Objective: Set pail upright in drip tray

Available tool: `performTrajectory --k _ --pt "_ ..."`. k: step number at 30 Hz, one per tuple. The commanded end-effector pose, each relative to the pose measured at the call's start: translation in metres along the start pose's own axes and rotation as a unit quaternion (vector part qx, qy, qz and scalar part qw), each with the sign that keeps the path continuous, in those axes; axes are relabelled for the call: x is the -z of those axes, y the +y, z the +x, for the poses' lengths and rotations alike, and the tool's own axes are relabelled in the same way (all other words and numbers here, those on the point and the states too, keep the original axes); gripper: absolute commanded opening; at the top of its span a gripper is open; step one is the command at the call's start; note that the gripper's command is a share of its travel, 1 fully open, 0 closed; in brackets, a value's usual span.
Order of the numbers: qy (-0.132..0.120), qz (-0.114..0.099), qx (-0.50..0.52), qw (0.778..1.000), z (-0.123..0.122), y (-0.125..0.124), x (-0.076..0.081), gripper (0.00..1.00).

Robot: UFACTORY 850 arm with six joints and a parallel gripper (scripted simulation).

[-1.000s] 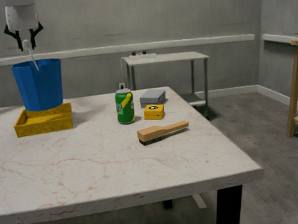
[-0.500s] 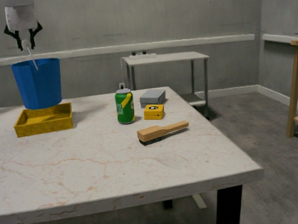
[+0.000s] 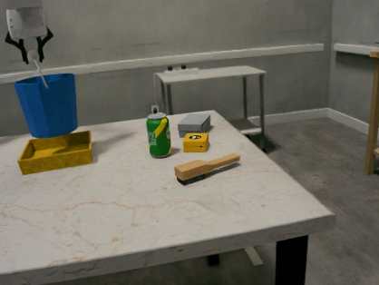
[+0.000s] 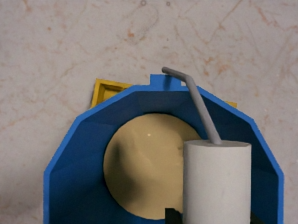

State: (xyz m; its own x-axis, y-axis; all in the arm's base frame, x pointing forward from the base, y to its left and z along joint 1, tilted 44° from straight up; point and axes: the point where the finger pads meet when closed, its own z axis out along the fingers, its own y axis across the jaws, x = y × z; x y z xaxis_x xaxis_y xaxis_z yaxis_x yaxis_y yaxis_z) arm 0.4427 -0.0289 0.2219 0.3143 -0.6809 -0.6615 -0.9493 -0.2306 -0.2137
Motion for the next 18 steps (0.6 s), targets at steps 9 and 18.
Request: performTrajectory --k 9,18 --pt "0.000 0.001 0.000 1.000 -0.0043 -0.0002 0.0007 0.00" --pt "0.000 0.001 0.000 1.000 -0.0050 -0.0002 0.0007 0.00"
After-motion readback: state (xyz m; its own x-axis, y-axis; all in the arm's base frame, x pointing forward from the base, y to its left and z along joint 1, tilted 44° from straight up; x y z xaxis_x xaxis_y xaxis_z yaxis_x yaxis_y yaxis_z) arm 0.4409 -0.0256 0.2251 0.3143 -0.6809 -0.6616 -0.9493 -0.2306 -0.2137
